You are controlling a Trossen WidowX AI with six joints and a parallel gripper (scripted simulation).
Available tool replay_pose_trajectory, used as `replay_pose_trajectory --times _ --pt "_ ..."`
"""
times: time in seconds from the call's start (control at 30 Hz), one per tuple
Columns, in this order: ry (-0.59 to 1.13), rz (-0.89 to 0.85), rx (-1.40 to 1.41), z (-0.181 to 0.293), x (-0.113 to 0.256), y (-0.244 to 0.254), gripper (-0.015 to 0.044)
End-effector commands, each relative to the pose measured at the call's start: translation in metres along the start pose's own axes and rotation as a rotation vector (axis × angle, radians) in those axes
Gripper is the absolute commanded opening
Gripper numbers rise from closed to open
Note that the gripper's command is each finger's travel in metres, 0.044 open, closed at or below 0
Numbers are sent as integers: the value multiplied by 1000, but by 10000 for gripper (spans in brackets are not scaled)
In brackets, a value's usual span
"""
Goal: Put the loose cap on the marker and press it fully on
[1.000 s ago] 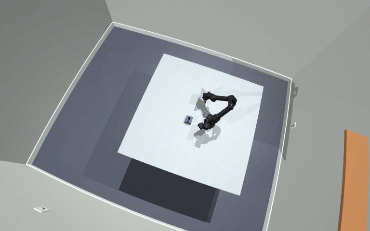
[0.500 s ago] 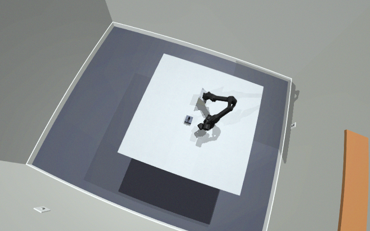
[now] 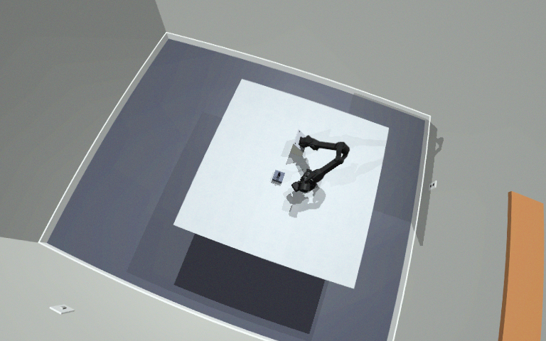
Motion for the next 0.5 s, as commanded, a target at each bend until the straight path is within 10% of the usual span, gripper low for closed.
replay_pose_trajectory --times 0.0,0.47 --pt "0 0 2 0 1 -1 0" --pt "4 2 3 0 30 -3 0"
Point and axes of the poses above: the point midway between the two fingers, 35 mm back from their tips, its own x axis back along the fingers, its own y axis across the jaws, z = x × y, the point moved 1 cm from there along x, back along the fingers, and after that the axes turned 12 degrees about x, right-handed, at the moved point
